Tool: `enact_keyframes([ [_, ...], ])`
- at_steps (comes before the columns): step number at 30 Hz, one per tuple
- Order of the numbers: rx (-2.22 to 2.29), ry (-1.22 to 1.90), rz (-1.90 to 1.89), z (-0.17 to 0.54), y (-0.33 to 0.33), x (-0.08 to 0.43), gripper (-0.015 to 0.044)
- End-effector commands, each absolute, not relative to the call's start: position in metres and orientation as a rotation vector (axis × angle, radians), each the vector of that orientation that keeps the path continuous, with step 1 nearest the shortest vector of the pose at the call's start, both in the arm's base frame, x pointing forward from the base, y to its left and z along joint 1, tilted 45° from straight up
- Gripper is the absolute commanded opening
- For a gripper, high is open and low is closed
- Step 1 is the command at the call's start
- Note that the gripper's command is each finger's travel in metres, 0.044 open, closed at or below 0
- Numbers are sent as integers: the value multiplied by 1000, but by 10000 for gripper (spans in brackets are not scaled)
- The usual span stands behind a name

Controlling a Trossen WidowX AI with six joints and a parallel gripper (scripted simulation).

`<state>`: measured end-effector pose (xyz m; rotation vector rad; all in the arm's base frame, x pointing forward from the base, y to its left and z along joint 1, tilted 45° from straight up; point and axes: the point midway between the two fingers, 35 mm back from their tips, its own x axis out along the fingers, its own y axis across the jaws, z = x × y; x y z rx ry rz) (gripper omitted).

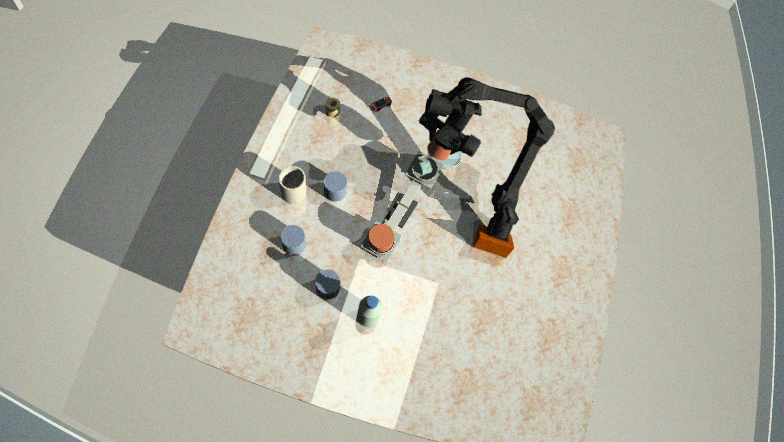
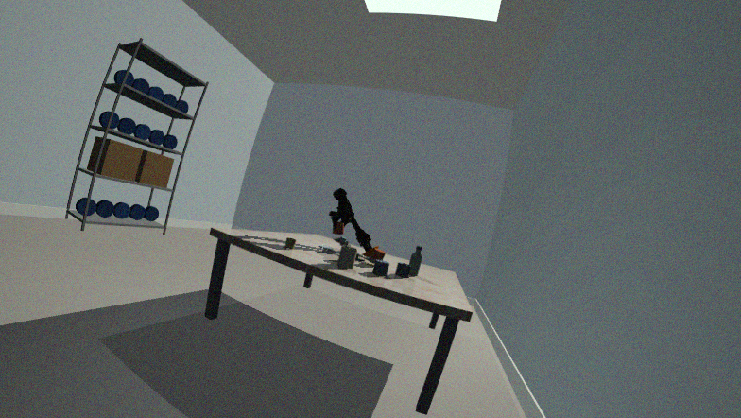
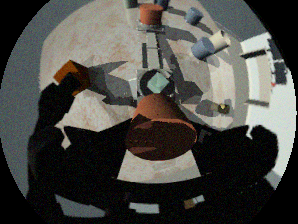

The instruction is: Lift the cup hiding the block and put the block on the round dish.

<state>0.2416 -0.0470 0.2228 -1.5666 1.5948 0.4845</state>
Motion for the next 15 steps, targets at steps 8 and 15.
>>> enact_keyframes([
  [8, -1565, 1628, 474, 235, -85, 215, 0],
  [15, -1560, 1656, 468, 240, -104, 196, 0],
])
